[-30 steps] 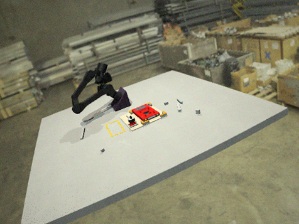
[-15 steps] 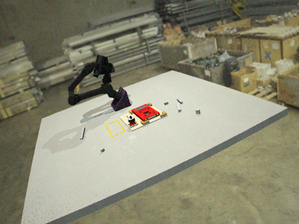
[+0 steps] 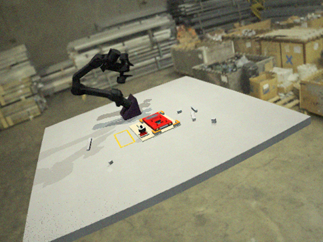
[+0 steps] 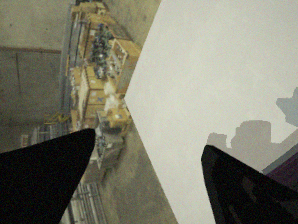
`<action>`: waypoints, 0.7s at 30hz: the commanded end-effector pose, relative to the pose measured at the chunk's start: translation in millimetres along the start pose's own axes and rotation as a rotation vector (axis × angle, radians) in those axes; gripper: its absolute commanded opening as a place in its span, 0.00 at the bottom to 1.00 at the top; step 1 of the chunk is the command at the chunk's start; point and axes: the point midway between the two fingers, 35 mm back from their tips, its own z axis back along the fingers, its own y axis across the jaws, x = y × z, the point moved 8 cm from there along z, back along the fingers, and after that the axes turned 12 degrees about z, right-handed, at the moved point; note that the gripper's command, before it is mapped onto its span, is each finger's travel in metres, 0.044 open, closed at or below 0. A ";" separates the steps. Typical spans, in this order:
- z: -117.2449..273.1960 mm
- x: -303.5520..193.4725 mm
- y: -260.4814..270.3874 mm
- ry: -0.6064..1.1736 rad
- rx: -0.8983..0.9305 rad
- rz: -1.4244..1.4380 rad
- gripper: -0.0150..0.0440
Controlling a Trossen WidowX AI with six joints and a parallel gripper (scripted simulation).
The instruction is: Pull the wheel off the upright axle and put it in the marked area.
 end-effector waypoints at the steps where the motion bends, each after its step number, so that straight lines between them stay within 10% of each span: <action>1: 10.2 37.9 -12.4 -0.074 -0.130 -0.053 0.76; 21: 59.3 167.8 -121.8 -0.177 -0.661 -0.312 0.76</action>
